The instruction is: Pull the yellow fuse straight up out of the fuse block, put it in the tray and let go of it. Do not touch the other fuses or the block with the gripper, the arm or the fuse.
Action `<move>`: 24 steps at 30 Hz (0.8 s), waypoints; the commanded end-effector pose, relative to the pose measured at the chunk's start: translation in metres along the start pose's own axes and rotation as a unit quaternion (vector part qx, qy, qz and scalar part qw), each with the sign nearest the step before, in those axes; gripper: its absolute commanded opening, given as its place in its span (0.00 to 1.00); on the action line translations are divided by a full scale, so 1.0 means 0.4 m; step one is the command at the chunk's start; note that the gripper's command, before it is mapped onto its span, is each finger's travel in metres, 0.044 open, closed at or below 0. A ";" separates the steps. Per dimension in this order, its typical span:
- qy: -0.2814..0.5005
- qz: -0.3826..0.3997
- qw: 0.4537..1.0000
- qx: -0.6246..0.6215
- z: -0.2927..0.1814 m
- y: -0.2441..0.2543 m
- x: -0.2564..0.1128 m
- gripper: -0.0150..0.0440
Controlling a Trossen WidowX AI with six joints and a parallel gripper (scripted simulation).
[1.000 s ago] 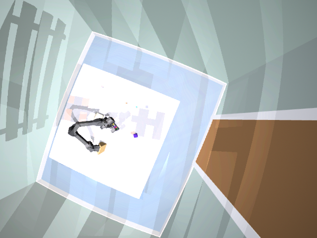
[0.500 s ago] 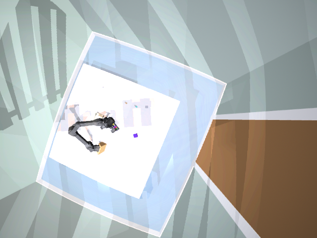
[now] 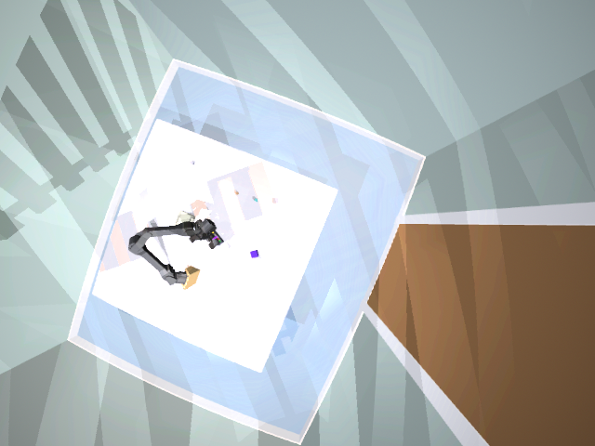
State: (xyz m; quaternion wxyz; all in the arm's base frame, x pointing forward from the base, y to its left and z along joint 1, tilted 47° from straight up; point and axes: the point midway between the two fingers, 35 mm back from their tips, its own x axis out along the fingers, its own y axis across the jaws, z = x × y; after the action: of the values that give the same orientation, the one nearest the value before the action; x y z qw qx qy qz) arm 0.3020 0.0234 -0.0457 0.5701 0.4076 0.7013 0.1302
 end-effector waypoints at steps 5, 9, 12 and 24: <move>0.000 0.000 1.000 0.000 0.000 0.000 0.000 0.28; 0.000 0.000 1.000 0.000 0.000 0.000 0.000 0.25; 0.000 0.000 1.000 0.000 0.000 0.000 -0.001 0.25; 0.000 0.000 1.000 0.000 0.001 0.000 -0.014 0.25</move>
State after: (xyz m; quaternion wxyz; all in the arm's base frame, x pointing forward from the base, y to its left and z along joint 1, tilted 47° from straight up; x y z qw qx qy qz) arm 0.3020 0.0205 -0.0430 0.5687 0.4093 0.7017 0.1294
